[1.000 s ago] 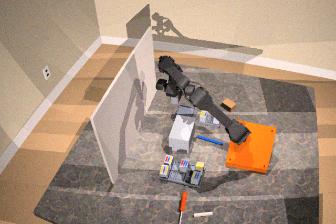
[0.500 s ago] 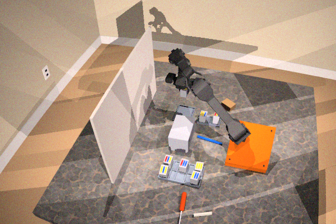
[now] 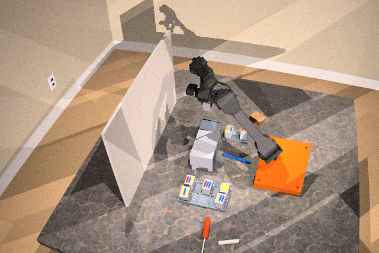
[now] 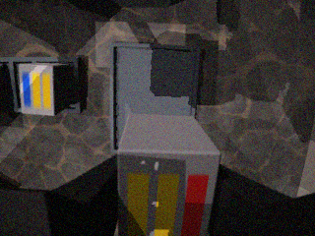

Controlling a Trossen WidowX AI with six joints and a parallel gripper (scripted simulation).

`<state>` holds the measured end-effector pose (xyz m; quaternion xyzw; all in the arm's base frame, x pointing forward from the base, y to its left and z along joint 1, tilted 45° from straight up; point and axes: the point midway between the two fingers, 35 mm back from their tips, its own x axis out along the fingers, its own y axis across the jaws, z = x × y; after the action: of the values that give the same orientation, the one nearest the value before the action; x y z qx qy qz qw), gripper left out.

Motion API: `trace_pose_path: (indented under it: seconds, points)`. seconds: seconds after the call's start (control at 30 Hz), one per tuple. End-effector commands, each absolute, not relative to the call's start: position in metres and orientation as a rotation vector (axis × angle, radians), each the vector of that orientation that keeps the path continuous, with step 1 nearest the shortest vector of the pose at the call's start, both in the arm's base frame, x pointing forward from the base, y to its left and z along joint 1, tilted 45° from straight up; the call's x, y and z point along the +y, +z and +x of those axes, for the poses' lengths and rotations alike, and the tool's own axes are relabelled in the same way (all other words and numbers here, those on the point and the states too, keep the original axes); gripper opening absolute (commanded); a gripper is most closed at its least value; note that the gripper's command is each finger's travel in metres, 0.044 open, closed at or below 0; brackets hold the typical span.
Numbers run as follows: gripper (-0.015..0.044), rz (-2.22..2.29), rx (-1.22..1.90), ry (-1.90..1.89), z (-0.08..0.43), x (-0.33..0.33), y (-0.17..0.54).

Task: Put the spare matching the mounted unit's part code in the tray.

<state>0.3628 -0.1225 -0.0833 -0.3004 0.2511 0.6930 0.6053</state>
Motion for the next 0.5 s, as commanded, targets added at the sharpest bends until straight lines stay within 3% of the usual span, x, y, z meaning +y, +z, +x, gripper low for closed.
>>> trace_pose_path:
  seconds: [0.0, 0.47]
  points:
    - [0.0000, -0.695, 0.581, 1.592, 0.364, -0.121, -0.086]
    - [0.0000, -0.696, 0.582, 1.591, 0.365, -0.111, -0.098]
